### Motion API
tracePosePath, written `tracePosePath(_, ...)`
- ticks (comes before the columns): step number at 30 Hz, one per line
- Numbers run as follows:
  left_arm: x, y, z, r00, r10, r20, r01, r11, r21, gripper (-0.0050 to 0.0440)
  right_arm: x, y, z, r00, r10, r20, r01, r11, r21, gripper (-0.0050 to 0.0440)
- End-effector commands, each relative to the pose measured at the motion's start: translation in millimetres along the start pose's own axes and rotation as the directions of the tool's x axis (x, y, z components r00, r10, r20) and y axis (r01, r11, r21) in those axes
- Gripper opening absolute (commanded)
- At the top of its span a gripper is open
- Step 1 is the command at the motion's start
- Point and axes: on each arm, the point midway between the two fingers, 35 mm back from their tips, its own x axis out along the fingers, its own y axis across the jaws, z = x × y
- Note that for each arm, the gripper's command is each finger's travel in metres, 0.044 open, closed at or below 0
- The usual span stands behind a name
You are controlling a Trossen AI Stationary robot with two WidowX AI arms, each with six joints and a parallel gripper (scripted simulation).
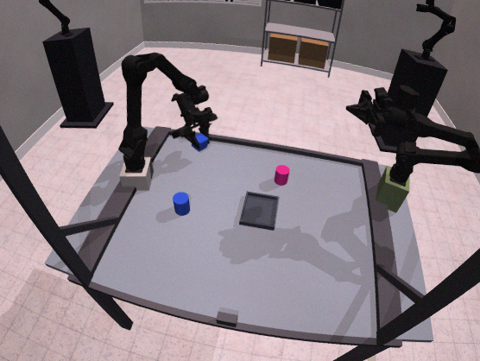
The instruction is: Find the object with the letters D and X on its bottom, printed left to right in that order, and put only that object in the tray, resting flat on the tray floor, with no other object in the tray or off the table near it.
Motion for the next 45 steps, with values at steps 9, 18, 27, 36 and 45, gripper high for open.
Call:
tracePosePath(9,-27.5,-2.6,-16.0,0.996,-0.057,0.074,0.044,0.985,0.169,0.0171,-0.6,0.2,3.7,1.0,0.001,0.008,-0.001,1.0,-0.002,-0.005)
tracePosePath(18,-37.8,-6.0,-22.3,0.991,-0.073,0.11,0.046,0.972,0.23,0.0171,-0.6,0.2,3.7,1.0,0.001,0.008,-0.001,1.0,-0.002,-0.005)
tracePosePath(27,-20.7,-7.4,-34.0,0.99,-0.082,0.115,0.055,0.973,0.226,0.0171,-0.6,0.2,3.7,1.0,0.001,0.008,-0.001,1.0,-0.002,-0.005)
tracePosePath(36,-1.9,-6.3,-47.6,0.99,-0.082,0.117,0.054,0.973,0.223,0.0171,-0.6,0.2,3.7,1.0,0.001,0.008,-0.001,1.0,-0.002,-0.005)
tracePosePath(45,9.1,-5.9,-55.7,0.99,-0.082,0.117,0.054,0.973,0.223,0.0171,-0.6,0.2,3.7,1.0,0.001,0.008,-0.001,1.0,-0.002,-0.005)
